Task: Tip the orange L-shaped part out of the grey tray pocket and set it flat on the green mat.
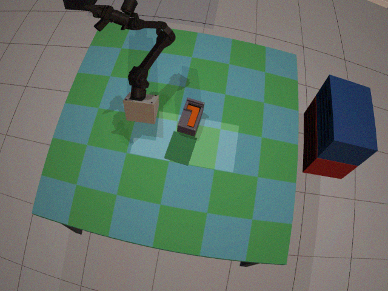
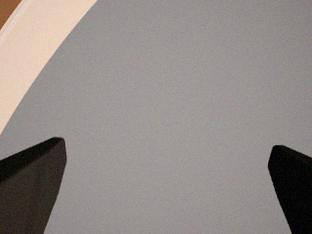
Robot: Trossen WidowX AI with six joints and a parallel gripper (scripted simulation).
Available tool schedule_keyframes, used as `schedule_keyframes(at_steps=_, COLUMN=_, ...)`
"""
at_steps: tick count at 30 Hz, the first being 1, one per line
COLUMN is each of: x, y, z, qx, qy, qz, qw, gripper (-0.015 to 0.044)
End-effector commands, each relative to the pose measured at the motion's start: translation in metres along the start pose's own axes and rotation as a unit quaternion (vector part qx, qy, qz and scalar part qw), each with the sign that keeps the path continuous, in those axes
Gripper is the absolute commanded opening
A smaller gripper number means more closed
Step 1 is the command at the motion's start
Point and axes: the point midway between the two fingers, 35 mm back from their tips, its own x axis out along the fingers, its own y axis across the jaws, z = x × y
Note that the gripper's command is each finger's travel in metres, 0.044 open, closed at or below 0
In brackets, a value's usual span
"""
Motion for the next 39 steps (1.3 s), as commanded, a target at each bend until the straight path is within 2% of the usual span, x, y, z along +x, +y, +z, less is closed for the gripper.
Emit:
schedule_keyframes(at_steps=1, x=0.0, y=-0.002, z=0.001, qx=-0.003, qy=-0.002, qz=-0.003, qw=1.0, gripper=0.0374)
schedule_keyframes(at_steps=5, x=0.001, y=-0.038, z=0.019, qx=-0.062, qy=-0.031, qz=-0.07, qw=0.995, gripper=0.0269)
schedule_keyframes(at_steps=8, x=-0.011, y=-0.098, z=0.048, qx=-0.167, qy=-0.061, qz=-0.187, qw=0.966, gripper=0.019)
schedule_keyframes(at_steps=15, x=-0.068, y=-0.199, z=0.09, qx=-0.319, qy=-0.044, qz=-0.394, qw=0.861, gripper=0.018)
schedule_keyframes(at_steps=20, x=-0.144, y=-0.265, z=0.12, qx=-0.43, qy=0.022, qz=-0.55, qw=0.715, gripper=0.018)
schedule_keyframes(at_steps=27, x=-0.269, y=-0.31, z=0.151, qx=-0.515, qy=0.184, qz=-0.703, qw=0.455, gripper=0.018)
schedule_keyframes(at_steps=33, x=-0.38, y=-0.308, z=0.169, qx=-0.504, qy=0.346, qz=-0.761, qw=0.216, gripper=0.018)
schedule_keyframes(at_steps=39, x=-0.482, y=-0.27, z=0.181, qx=-0.417, qy=0.512, qz=-0.751, qw=-0.025, gripper=0.018)
